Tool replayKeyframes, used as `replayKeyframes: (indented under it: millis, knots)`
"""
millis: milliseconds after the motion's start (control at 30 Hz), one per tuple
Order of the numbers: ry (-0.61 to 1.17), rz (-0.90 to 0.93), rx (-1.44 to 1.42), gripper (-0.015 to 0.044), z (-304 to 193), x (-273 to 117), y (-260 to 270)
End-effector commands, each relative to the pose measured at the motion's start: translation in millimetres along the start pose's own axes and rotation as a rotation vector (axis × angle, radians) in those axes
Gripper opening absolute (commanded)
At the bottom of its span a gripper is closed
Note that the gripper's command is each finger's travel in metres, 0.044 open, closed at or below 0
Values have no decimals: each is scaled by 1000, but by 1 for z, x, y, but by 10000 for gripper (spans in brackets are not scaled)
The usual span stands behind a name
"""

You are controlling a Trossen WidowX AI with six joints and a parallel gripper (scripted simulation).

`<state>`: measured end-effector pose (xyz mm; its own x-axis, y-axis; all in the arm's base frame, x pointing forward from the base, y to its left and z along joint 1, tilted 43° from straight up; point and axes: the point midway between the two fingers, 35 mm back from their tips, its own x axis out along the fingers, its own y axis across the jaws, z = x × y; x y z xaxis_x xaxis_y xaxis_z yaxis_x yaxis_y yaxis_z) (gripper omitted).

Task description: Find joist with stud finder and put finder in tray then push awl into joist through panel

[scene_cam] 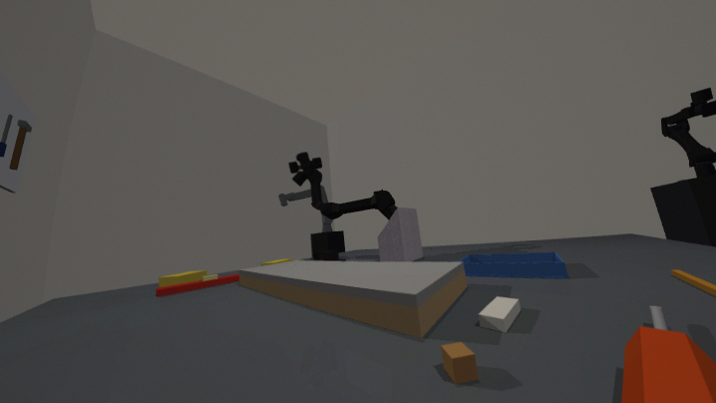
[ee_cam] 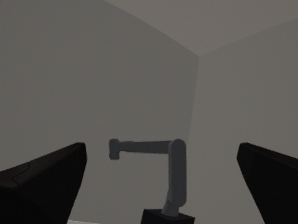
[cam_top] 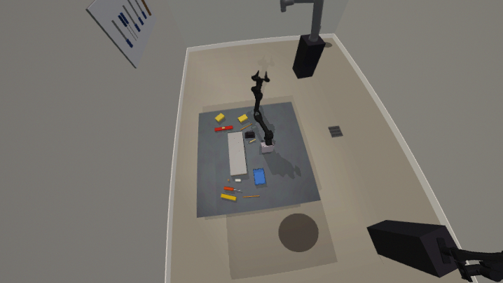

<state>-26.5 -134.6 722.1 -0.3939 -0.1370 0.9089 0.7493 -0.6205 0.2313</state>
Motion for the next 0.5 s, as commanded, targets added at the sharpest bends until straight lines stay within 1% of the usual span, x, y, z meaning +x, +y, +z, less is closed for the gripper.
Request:
replayKeyframes:
  millis: [0, 33, 233, 367, 467]
  knots:
    - [-6, -5, -10, 426, 1, 0, -2]
    - [-25, -20, -39, 440, 5, 1, -9]
    - [-240, -214, -396, 440, 61, -9, -79]
    - [-413, -348, -616, 440, 109, -29, -108]
    - [-512, -464, -800, 440, 142, -52, -124]
